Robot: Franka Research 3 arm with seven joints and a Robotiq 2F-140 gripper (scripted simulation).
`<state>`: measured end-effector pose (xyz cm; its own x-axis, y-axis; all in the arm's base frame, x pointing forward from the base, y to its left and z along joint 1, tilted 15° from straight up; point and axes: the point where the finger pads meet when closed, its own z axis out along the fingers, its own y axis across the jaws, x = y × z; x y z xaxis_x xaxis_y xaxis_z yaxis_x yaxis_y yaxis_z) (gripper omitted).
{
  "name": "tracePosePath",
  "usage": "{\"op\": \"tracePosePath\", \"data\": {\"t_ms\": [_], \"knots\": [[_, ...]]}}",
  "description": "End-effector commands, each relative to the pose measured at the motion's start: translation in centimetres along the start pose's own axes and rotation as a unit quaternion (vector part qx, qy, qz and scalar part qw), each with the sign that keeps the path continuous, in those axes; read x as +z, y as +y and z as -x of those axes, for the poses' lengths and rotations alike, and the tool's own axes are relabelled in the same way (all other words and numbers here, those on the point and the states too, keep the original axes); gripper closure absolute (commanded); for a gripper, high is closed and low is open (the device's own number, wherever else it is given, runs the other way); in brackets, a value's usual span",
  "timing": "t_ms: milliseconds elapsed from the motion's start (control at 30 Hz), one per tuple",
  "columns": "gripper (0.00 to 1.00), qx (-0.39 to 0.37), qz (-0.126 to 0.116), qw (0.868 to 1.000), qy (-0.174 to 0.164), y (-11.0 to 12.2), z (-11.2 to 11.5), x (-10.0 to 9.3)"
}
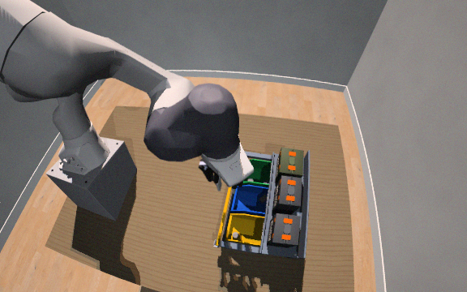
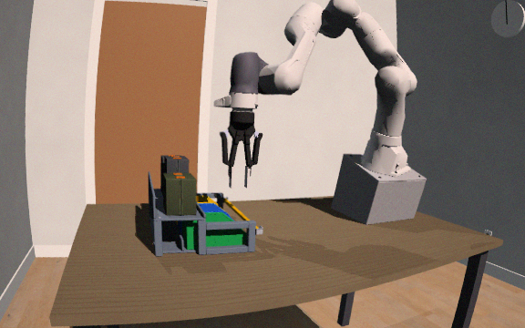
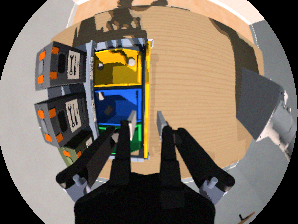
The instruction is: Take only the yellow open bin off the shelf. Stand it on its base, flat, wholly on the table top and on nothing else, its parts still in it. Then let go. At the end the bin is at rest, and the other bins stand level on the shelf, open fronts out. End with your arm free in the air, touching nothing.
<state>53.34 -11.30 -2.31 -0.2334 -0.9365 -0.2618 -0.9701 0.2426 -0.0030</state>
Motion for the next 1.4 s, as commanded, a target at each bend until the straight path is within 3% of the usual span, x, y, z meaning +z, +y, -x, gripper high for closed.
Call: {"op": "tracePosePath", "data": {"t_ms": [0, 567, 733, 1133, 1300, 1367], "knots": [[0.72, 0.0, 0.0, 1.0, 0.0, 0.0, 0.0, 0.0], [0.72, 0.0, 0.0, 1.0, 0.0, 0.0, 0.0, 0.0], [0.72, 0.0, 0.001, 1.0, 0.0, 0.0, 0.0, 3.0], [0.72, 0.0, 0.001, 1.0, 0.0, 0.0, 0.0, 3.0], [0.72, 0.0, 0.001, 1.0, 0.0, -0.1, 0.0, 7.6], [0.72, 0.0, 0.001, 1.0, 0.0, -0.1, 0.0, 7.6]]}}
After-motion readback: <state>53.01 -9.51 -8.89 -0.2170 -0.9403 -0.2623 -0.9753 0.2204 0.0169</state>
